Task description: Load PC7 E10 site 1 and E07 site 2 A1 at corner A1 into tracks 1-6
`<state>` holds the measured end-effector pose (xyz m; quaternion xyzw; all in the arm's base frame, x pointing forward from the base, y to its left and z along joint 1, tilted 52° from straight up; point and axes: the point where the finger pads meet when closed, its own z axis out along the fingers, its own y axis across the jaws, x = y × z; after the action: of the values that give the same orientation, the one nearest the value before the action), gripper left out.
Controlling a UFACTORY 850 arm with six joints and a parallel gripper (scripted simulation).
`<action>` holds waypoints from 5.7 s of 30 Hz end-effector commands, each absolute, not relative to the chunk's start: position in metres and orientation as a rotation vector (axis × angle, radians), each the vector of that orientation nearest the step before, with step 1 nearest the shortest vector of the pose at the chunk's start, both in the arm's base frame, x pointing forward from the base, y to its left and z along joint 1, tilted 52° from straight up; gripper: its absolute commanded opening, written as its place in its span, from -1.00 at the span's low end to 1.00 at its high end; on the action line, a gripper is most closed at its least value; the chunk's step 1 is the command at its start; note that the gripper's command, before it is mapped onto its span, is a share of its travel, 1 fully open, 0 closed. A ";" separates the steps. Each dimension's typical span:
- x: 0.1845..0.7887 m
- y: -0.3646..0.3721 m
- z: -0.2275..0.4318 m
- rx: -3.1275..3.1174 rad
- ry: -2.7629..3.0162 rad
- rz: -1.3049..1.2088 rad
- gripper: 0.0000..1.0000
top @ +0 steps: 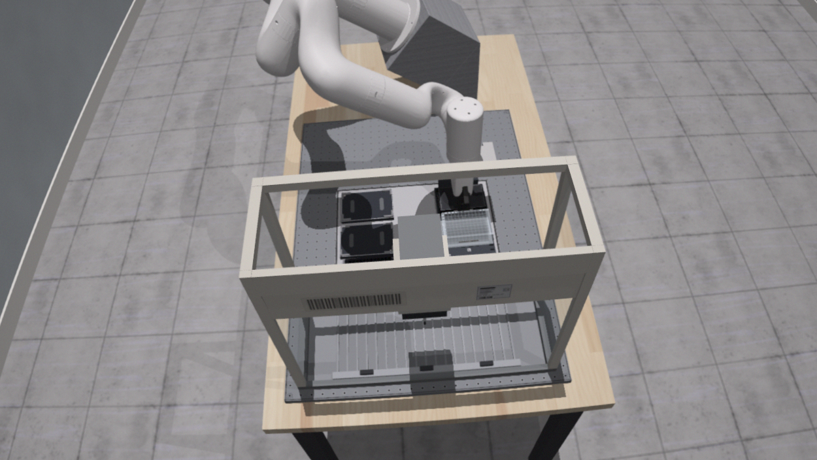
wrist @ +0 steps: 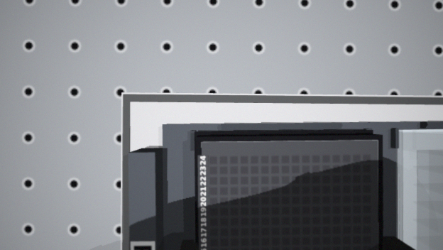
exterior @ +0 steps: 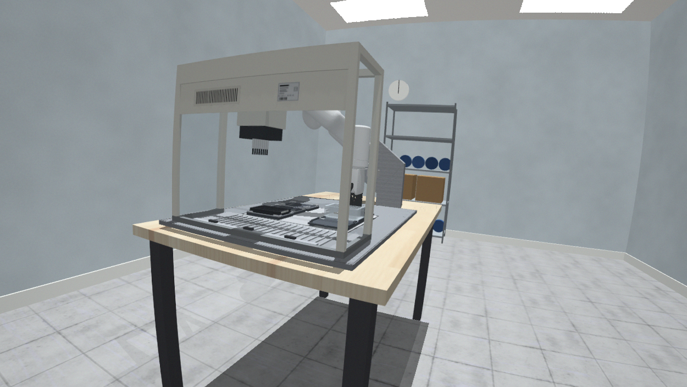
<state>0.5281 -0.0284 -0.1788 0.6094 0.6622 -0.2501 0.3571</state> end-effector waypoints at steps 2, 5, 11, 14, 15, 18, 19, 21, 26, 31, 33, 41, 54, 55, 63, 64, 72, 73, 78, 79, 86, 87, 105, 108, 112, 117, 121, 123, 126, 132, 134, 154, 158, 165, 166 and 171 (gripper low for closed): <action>0.529 -0.030 -0.180 1.573 1.710 -0.644 -1.00; 0.529 -0.031 -0.181 1.573 1.710 -0.644 -1.00; 0.529 -0.031 -0.181 1.573 1.710 -0.644 -1.00; 0.529 -0.031 -0.181 1.573 1.710 -0.644 -1.00; 0.529 -0.031 -0.181 1.573 1.710 -0.644 -1.00; 0.529 -0.031 -0.181 1.573 1.710 -0.644 -1.00; 0.529 -0.031 -0.181 1.573 1.710 -0.644 -1.00; 0.529 -0.031 -0.181 1.573 1.710 -0.644 -1.00; 0.529 -0.032 -0.182 1.573 1.710 -0.644 1.00; 0.529 -0.032 -0.182 1.573 1.710 -0.644 1.00; 0.529 -0.032 -0.182 1.573 1.710 -0.644 1.00; 0.529 -0.032 -0.182 1.573 1.710 -0.644 1.00; 0.529 -0.032 -0.182 1.573 1.710 -0.644 1.00; 0.529 -0.032 -0.182 1.573 1.710 -0.644 1.00; 0.528 -0.024 -0.176 1.573 1.710 -0.644 1.00; 0.527 -0.023 -0.175 1.573 1.710 -0.644 1.00; 0.526 -0.015 -0.168 1.573 1.710 -0.644 1.00; 0.526 -0.014 -0.167 1.573 1.710 -0.644 1.00; 0.524 -0.008 -0.162 1.573 1.710 -0.644 1.00; 0.524 -0.006 -0.161 1.573 1.710 -0.644 1.00; 0.522 0.003 -0.154 1.573 1.710 -0.644 1.00; 0.522 0.003 -0.154 1.573 1.710 -0.644 1.00; 0.518 0.022 -0.138 1.573 1.710 -0.644 1.00; 0.517 0.026 -0.135 1.573 1.710 -0.644 1.00; 0.516 0.031 -0.131 1.573 1.710 -0.644 1.00; 0.514 0.037 -0.126 1.573 1.710 -0.644 1.00; 0.513 0.041 -0.123 1.573 1.710 -0.644 1.00; 0.513 0.042 -0.122 1.573 1.710 -0.644 1.00; 0.512 0.046 -0.119 1.573 1.710 -0.644 1.00; 0.511 0.051 -0.115 1.573 1.710 -0.644 1.00; 0.511 0.051 -0.115 1.573 1.710 -0.644 1.00; 0.547 0.031 -0.087 1.587 1.693 -0.635 1.00; 0.554 0.026 -0.081 1.587 1.693 -0.635 1.00; 0.579 0.012 -0.061 1.587 1.693 -0.635 1.00; 0.583 0.010 -0.058 1.587 1.693 -0.635 1.00; 0.601 0.000 -0.044 1.587 1.693 -0.635 1.00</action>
<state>0.5859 0.0074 -0.0554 0.6154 0.6565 -0.2464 0.3600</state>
